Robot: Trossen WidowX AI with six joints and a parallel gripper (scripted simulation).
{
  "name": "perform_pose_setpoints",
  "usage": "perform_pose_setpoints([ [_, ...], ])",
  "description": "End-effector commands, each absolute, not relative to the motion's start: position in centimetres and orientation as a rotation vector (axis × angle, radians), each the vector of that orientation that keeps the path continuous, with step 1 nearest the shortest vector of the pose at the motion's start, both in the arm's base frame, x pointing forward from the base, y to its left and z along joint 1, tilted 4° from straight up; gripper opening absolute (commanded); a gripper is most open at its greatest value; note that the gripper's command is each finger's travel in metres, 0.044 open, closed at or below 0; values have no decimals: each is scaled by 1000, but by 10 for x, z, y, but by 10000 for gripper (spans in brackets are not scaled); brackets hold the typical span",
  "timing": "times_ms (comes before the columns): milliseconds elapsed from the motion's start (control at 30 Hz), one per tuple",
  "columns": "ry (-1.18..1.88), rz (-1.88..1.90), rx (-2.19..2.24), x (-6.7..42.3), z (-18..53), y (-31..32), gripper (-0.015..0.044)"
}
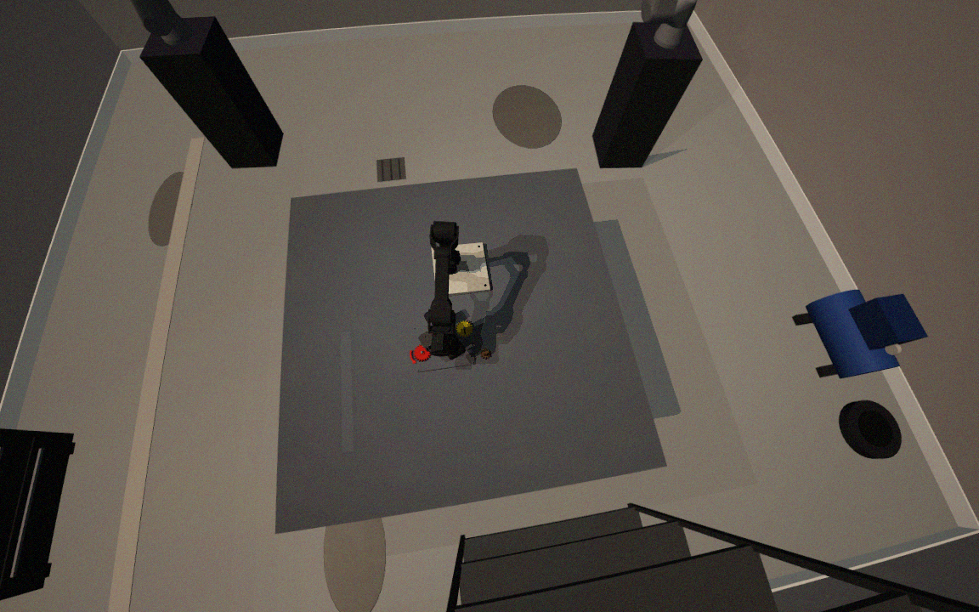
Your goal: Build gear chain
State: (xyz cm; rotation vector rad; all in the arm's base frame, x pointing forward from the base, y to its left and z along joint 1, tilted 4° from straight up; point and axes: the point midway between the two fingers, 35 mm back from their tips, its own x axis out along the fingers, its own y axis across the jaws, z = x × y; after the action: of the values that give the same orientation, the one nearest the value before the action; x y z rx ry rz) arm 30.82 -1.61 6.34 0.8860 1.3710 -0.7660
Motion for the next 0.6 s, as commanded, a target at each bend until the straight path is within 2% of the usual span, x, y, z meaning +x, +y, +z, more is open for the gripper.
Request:
perform_pose_setpoints([
  [0, 1388, -725, 840, 309, 62, -17, 0],
  [200, 1398, -698, 812, 309, 62, -15, 0],
  [367, 1384, -738, 853, 309, 64, -15, 131],
  [567, 1364, -791, 909, 308, 72, -16, 140],
])
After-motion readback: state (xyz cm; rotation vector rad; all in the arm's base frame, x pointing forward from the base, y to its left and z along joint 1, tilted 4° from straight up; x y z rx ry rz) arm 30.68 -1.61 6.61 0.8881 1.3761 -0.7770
